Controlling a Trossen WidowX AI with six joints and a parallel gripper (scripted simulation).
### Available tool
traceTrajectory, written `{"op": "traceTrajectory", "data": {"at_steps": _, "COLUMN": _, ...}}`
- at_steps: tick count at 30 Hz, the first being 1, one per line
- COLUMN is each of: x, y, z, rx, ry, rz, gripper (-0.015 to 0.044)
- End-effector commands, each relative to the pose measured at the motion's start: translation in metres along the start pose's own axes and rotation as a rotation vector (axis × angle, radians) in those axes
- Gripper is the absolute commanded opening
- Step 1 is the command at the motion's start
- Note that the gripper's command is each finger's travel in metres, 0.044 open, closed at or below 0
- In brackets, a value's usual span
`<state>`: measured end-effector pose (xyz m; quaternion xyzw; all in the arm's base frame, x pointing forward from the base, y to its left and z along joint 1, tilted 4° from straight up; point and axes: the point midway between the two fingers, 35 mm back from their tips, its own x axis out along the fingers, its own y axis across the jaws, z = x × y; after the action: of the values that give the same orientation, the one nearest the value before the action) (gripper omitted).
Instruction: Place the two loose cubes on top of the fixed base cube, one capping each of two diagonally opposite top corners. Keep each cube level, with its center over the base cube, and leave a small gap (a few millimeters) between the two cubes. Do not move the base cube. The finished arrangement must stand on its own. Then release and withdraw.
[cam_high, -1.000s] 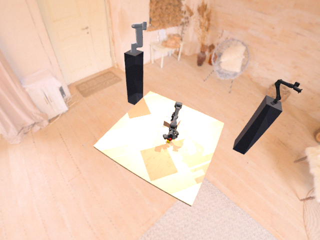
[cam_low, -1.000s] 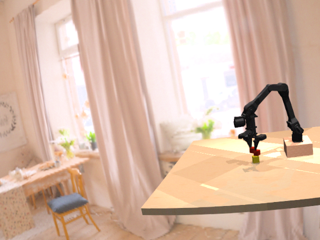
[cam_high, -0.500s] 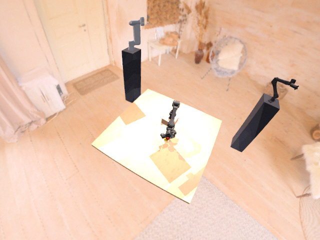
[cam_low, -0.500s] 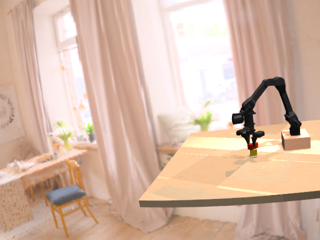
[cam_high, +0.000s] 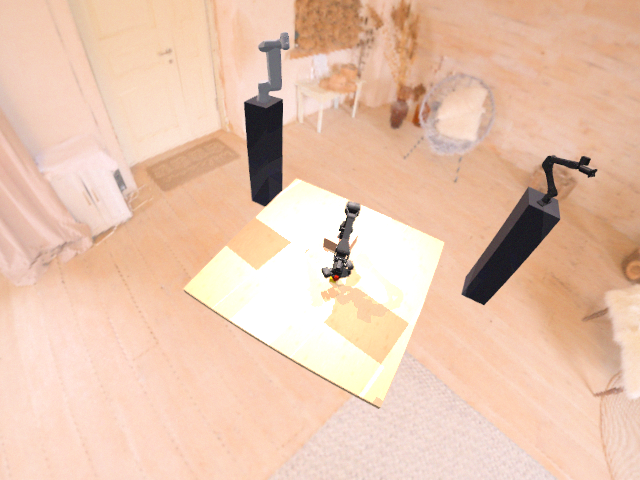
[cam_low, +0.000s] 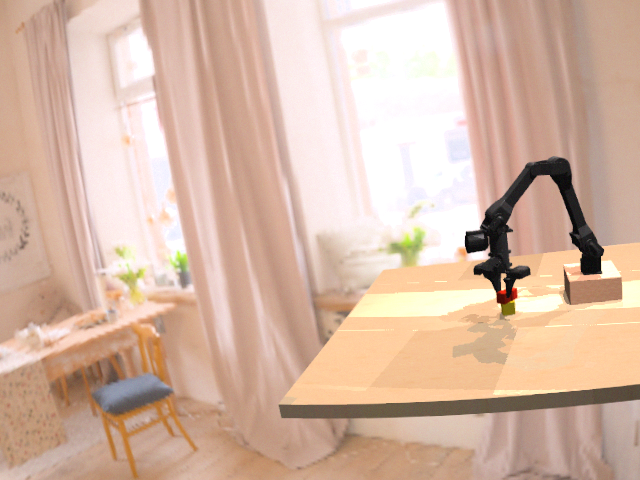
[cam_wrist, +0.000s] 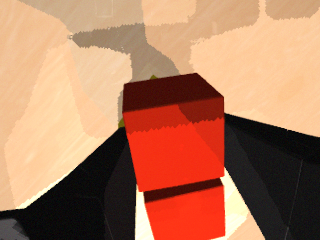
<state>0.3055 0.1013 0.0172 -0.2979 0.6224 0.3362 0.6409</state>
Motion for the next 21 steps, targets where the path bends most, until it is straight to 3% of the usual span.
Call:
{"op": "traceTrajectory", "data": {"at_steps": 1, "x": 0.000, "y": 0.000, "z": 0.001, "rx": 0.001, "ry": -0.003, "rz": 0.002, "gripper": 0.0105}}
{"op": "traceTrajectory", "data": {"at_steps": 5, "x": 0.000, "y": 0.000, "z": 0.001, "rx": 0.001, "ry": -0.003, "rz": 0.002, "gripper": 0.0205}}
{"op": "traceTrajectory", "data": {"at_steps": 21, "x": -0.016, "y": 0.000, "z": 0.000, "rx": 0.000, "ry": 0.000, "rz": 0.000, "gripper": 0.0205}}
